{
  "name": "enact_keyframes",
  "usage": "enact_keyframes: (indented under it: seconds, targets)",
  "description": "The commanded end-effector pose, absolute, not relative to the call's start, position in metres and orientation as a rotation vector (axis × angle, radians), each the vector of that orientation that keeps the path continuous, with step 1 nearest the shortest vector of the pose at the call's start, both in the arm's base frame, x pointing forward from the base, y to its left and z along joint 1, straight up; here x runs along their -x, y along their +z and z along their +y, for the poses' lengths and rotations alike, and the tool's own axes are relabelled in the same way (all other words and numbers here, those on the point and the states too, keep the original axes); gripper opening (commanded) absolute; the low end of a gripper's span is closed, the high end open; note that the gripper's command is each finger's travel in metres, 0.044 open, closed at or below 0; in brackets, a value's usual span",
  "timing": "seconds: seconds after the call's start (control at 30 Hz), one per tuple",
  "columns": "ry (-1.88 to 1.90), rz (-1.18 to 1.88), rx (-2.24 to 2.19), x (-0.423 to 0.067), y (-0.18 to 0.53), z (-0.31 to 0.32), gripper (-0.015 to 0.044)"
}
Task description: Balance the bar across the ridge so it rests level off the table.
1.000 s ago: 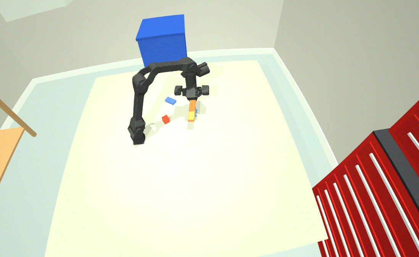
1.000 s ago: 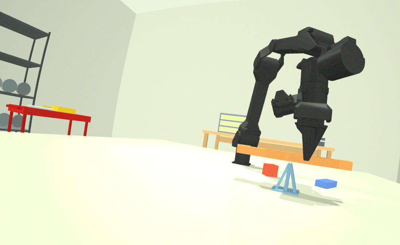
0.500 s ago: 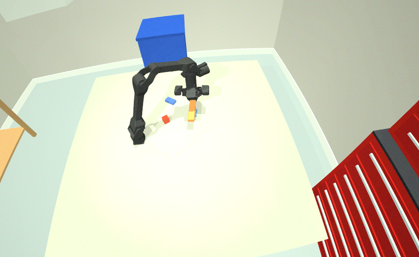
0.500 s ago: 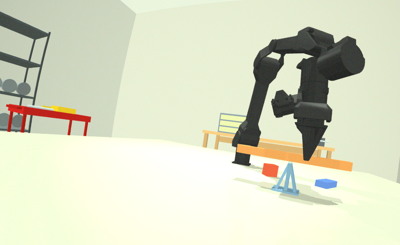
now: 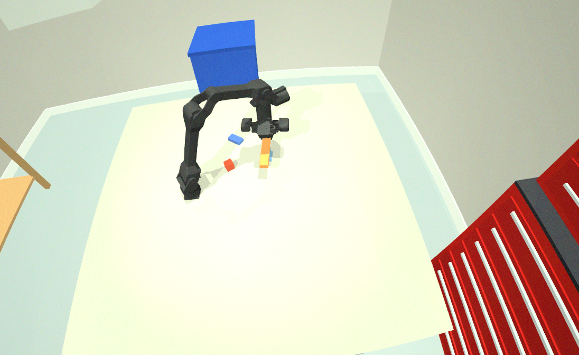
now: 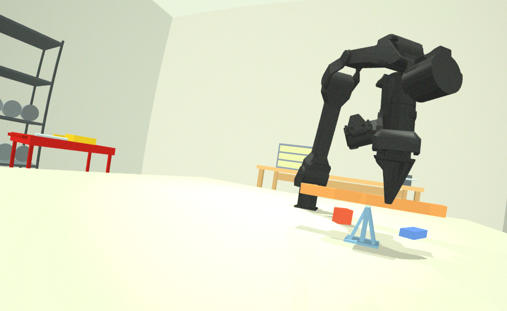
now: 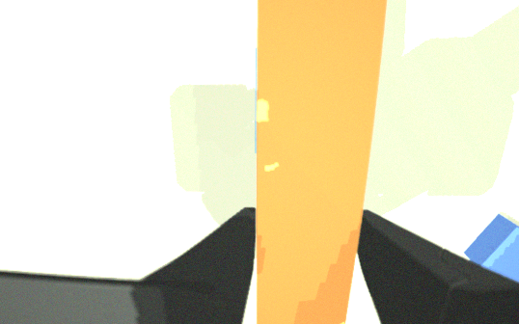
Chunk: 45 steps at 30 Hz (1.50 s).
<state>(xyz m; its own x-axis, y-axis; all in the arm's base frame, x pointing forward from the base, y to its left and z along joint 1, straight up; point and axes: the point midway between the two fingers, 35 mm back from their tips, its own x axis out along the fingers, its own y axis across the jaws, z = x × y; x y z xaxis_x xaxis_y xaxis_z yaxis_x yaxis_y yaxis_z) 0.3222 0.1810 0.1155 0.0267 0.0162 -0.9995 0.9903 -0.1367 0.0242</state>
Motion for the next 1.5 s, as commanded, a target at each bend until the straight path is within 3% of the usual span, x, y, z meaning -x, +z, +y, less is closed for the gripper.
enact_keyframes:
  seconds: [0.0,0.83,1.17,1.3,1.47]
  targets:
    - [-1.281,1.136,-1.335,-0.322,0.116,0.181,0.0171]
    - [-1.281,1.136,-1.335,-0.322,0.116,0.181,0.0185]
    - [-1.281,1.136,-1.335,-0.322,0.116,0.181,0.044]
    - [-1.277,1.135,-1.338,-0.323,0.124,0.182,0.044]
    - [-1.249,1.127,-1.363,-0.323,0.185,0.181,0.044]
